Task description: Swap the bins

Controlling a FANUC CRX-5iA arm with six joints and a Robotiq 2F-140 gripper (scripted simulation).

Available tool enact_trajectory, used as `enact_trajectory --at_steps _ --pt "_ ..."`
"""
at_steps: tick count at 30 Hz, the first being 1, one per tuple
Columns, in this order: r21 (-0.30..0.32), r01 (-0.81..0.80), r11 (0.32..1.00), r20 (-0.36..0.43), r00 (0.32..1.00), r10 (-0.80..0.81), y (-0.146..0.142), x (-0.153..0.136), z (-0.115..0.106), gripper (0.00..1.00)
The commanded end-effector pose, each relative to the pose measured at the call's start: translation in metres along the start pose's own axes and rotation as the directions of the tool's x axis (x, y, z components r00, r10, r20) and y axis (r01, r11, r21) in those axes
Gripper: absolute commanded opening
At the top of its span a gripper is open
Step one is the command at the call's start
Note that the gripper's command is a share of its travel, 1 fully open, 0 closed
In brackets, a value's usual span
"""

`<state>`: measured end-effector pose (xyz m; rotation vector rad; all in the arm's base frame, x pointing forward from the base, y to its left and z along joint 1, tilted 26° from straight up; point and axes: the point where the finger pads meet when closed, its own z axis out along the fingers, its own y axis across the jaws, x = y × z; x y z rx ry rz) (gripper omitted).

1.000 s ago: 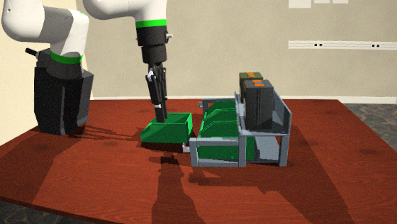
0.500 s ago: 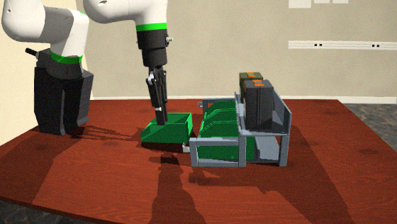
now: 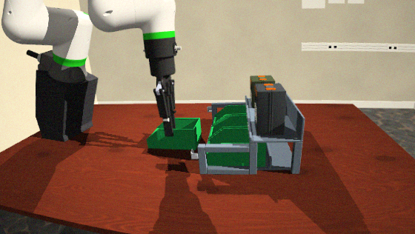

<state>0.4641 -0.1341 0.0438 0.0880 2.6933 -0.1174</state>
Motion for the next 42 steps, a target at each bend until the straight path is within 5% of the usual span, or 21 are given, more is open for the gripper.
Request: enact_trajectory --at_steps 1,32,33,42 --pt "0.0 0.0 1.0 0.001 1.0 0.0 0.0 -0.001 0.003 0.24" --pt "0.0 0.0 1.0 0.001 1.0 0.0 0.0 -0.001 0.013 0.24" --pt "0.0 0.0 1.0 0.001 1.0 0.0 0.0 -0.001 0.013 0.1" --pt "0.0 0.0 1.0 0.001 1.0 0.0 0.0 -0.001 0.013 0.1"
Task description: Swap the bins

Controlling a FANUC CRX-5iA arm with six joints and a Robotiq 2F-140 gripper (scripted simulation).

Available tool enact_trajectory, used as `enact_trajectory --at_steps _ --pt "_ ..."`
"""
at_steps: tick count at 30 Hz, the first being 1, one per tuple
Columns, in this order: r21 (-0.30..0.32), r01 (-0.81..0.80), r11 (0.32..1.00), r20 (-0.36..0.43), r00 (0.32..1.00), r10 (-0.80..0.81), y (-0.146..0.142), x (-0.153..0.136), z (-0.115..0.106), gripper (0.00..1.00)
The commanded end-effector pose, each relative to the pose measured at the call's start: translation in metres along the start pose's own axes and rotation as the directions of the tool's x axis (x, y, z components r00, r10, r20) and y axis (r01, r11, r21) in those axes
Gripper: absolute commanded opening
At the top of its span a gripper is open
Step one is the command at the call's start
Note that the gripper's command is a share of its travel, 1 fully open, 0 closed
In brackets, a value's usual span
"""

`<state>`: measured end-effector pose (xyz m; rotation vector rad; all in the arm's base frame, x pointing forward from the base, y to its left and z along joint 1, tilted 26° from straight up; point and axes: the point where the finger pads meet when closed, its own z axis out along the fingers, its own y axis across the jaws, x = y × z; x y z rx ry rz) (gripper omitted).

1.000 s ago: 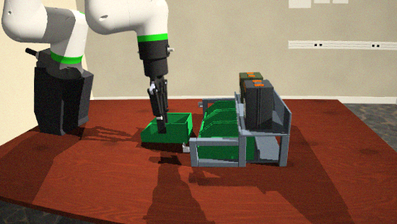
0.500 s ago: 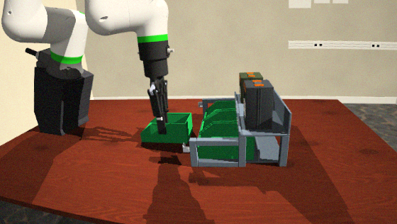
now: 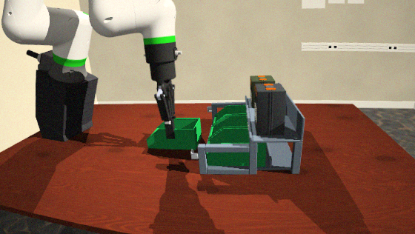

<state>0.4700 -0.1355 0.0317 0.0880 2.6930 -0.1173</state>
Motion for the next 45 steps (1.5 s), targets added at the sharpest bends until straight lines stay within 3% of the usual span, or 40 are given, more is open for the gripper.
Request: enact_trajectory --at_steps 1,34,45 --pt "0.0 0.0 1.0 0.001 1.0 0.0 0.0 0.0 0.0 0.1" --pt "0.0 0.0 1.0 0.001 1.0 0.0 0.0 0.0 -0.006 0.1" --pt "0.0 0.0 1.0 0.001 1.0 0.0 0.0 0.0 -0.029 0.1"
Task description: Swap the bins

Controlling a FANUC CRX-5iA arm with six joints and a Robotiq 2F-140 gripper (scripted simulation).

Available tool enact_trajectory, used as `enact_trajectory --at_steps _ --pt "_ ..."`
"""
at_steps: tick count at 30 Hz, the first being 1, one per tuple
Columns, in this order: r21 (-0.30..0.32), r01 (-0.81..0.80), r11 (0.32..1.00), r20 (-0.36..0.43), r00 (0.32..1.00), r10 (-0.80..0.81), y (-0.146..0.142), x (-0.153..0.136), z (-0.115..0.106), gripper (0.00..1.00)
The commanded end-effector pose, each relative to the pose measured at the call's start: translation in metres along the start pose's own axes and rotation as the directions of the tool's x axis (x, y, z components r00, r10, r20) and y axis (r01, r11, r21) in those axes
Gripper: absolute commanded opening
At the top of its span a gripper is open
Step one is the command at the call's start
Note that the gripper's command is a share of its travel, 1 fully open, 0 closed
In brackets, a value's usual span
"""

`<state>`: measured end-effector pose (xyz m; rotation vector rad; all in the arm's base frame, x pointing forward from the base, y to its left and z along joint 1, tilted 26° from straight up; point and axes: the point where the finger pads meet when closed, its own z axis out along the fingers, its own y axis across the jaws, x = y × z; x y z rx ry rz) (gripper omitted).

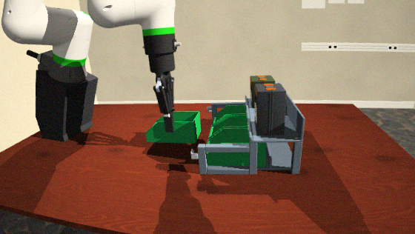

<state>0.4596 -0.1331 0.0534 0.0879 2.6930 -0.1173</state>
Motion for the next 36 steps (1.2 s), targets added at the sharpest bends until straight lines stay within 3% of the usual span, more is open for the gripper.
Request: enact_trajectory --at_steps 1,21,36 --pt "0.0 0.0 1.0 0.001 1.0 0.0 0.0 -0.001 -0.008 0.1" --pt "0.001 0.0 1.0 0.001 1.0 0.0 0.0 -0.001 -0.056 0.1" --pt "0.001 0.0 1.0 0.001 1.0 0.0 0.0 0.0 -0.062 0.1"
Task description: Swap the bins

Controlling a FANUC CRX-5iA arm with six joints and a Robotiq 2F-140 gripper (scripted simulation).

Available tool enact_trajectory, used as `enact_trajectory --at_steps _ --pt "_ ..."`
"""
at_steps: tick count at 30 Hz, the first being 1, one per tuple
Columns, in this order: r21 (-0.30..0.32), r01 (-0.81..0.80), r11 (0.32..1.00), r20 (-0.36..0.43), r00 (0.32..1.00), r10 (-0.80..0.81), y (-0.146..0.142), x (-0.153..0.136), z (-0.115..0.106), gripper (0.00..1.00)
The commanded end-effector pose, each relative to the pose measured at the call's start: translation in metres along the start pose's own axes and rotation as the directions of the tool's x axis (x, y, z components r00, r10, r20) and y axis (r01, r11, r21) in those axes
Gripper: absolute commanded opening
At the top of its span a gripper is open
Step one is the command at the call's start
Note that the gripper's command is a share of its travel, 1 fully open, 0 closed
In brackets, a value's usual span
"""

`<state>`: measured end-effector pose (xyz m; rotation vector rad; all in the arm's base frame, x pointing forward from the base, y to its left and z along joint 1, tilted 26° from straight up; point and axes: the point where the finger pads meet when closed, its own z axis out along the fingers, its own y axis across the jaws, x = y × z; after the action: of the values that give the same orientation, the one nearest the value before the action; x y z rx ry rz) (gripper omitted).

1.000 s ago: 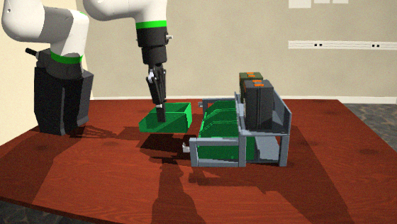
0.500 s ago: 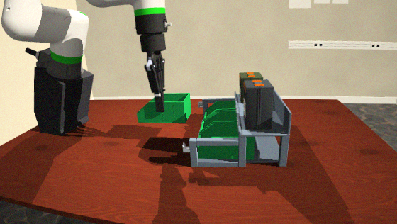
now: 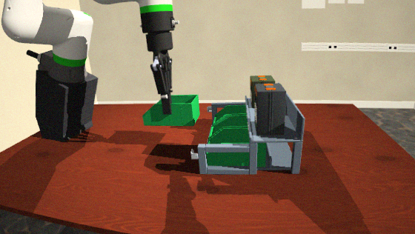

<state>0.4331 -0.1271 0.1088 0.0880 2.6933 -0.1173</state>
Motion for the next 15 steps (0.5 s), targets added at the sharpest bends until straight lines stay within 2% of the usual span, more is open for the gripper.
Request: enact_trajectory --at_steps 1,15 --pt "0.001 0.0 1.0 0.001 1.0 0.0 -0.0003 -0.0006 -0.0005 0.1" --pt "0.001 0.015 1.0 0.001 1.0 -0.015 -0.0071 0.0012 -0.0006 0.1"
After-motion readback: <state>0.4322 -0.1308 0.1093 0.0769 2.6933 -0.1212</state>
